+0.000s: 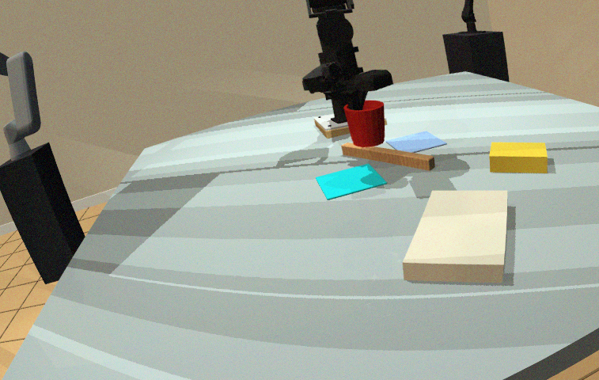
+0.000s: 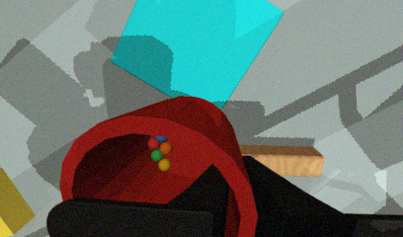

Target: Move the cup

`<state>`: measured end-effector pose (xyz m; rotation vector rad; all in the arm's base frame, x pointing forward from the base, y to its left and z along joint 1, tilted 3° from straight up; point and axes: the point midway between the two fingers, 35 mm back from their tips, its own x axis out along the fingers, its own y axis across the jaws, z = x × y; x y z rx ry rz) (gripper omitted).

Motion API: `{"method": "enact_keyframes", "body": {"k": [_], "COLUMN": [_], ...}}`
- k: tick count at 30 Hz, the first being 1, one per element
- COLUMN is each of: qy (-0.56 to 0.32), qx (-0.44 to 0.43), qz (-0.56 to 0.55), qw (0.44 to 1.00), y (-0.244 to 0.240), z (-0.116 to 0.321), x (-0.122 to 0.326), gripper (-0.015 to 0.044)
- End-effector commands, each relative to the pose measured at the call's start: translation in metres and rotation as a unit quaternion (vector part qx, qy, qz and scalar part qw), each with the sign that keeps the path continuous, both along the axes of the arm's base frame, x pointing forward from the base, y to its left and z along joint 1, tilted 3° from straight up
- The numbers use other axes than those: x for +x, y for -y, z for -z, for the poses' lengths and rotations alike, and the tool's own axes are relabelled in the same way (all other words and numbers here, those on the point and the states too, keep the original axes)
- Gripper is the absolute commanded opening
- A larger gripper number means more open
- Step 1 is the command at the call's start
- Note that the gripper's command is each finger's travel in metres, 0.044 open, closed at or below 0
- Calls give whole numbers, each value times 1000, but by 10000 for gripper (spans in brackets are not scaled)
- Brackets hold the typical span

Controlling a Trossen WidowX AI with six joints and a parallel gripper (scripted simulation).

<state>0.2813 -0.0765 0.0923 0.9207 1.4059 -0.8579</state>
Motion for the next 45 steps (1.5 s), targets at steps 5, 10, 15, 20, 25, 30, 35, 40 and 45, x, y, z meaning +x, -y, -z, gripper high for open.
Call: {"method": "enact_keyframes", "body": {"k": [5,10,15,20,25,30,35,40,45], "qy": [-1,-1,0,0,0,0,0,0,0], "qx": [-3,-3,-4,-4,-5,-5,-5,-5,-5], "qz": [-2,-2,-2,-2,-2,-2,-2,-2,-2], "qw": [1000,1000,1000,1000,1000,1000,1000,1000,1000], "y": [18,29,38,48,58,60,60,60,60], "z": [0,-1,-1,-1,-1,1,8,15,22], "x": [9,14,19,23,27,28,28,28,29], "gripper": [0,0,0,0,0,0,0,0,0]}}
